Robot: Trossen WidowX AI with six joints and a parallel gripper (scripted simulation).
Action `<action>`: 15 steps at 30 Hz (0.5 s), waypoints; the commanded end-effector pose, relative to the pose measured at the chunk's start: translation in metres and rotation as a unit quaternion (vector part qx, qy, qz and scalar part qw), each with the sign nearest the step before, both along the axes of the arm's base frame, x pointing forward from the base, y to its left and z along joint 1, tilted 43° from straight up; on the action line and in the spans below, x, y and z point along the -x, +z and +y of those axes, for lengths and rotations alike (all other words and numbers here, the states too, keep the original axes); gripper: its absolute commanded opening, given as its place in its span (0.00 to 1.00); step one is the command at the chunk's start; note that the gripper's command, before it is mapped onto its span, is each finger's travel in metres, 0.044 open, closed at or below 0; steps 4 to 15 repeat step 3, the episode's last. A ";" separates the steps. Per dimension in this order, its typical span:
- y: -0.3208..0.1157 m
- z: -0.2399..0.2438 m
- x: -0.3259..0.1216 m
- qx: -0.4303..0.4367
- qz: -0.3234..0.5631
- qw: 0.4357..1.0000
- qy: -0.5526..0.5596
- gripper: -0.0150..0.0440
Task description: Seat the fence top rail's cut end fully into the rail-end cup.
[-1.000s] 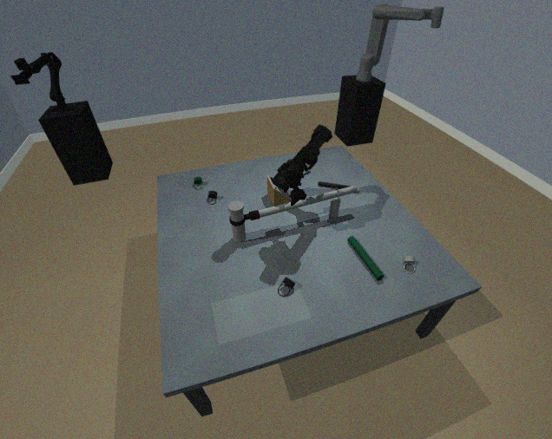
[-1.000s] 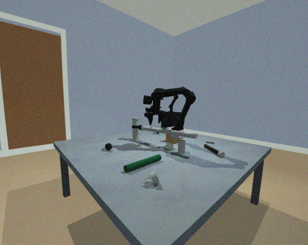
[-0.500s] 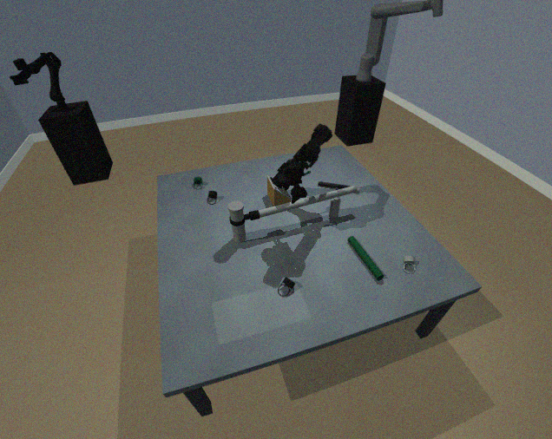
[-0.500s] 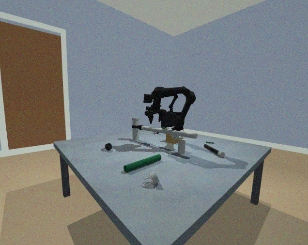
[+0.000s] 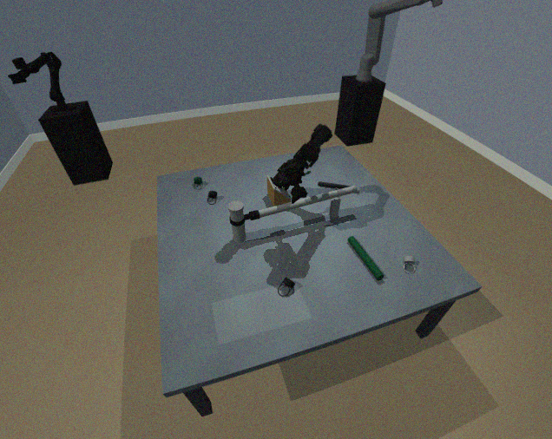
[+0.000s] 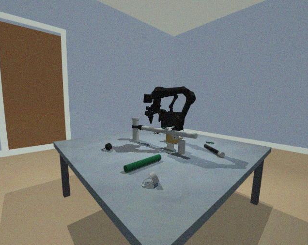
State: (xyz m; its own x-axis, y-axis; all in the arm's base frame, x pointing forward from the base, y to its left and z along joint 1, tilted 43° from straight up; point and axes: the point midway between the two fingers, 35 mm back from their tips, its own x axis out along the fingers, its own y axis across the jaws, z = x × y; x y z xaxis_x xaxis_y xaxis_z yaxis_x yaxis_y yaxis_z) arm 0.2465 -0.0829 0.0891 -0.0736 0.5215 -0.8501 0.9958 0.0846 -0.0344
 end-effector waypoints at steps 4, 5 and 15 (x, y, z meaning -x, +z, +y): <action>0.001 -0.001 0.000 0.001 -0.001 1.000 0.002 1.00; 0.001 -0.001 0.000 0.001 -0.001 1.000 0.002 1.00; 0.001 -0.001 0.000 0.001 -0.001 1.000 0.002 1.00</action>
